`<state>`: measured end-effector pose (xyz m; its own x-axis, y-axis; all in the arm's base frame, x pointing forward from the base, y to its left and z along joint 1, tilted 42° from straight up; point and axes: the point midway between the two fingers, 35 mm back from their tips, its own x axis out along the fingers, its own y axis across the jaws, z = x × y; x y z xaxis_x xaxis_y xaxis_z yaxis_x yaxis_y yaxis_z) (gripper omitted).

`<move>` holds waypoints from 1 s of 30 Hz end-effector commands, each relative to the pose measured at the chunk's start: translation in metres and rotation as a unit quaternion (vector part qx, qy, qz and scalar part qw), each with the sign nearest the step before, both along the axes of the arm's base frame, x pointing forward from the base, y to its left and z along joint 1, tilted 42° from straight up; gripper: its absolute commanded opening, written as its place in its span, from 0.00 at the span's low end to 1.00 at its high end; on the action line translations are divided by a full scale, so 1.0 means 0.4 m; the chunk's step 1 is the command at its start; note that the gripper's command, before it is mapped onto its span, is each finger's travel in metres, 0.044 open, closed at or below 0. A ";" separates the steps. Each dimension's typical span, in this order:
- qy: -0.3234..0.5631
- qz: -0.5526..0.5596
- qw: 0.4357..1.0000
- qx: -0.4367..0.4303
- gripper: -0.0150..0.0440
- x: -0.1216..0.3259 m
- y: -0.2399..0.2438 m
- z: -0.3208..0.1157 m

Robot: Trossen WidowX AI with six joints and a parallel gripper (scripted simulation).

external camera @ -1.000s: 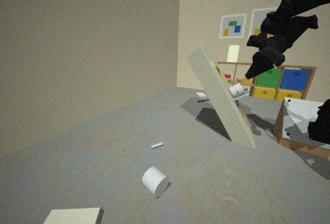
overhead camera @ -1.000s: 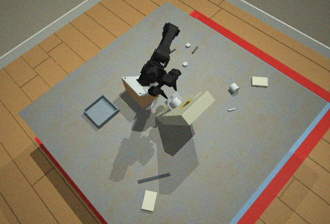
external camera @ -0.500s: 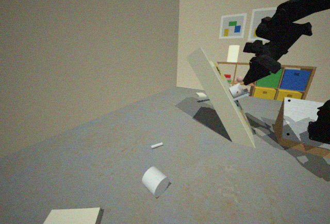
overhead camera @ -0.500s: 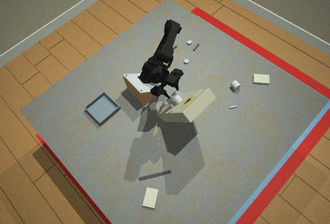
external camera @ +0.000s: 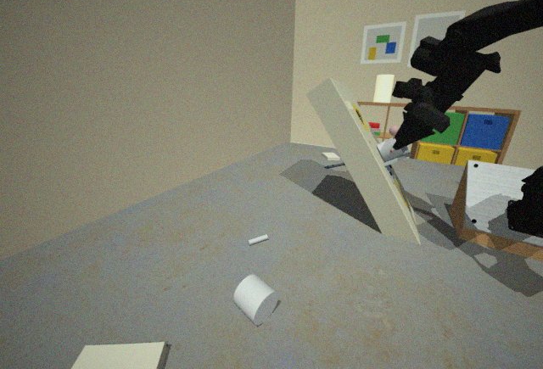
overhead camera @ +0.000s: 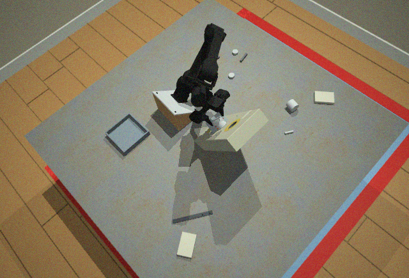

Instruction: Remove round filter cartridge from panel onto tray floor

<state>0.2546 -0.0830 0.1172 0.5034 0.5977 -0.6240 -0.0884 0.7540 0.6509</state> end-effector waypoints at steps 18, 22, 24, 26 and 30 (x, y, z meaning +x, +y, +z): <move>0.000 0.001 1.000 0.001 0.62 0.007 0.012 -0.009; 0.000 0.001 1.000 0.001 0.58 0.007 0.012 -0.009; 0.000 0.001 1.000 0.001 0.49 0.007 0.012 -0.009; 0.000 0.001 1.000 0.001 0.40 0.008 0.011 -0.008; -0.001 0.000 1.000 0.002 0.25 0.025 -0.003 0.012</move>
<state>0.2591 -0.0792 0.1156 0.4995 0.6056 -0.6195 -0.0850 0.7459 0.6606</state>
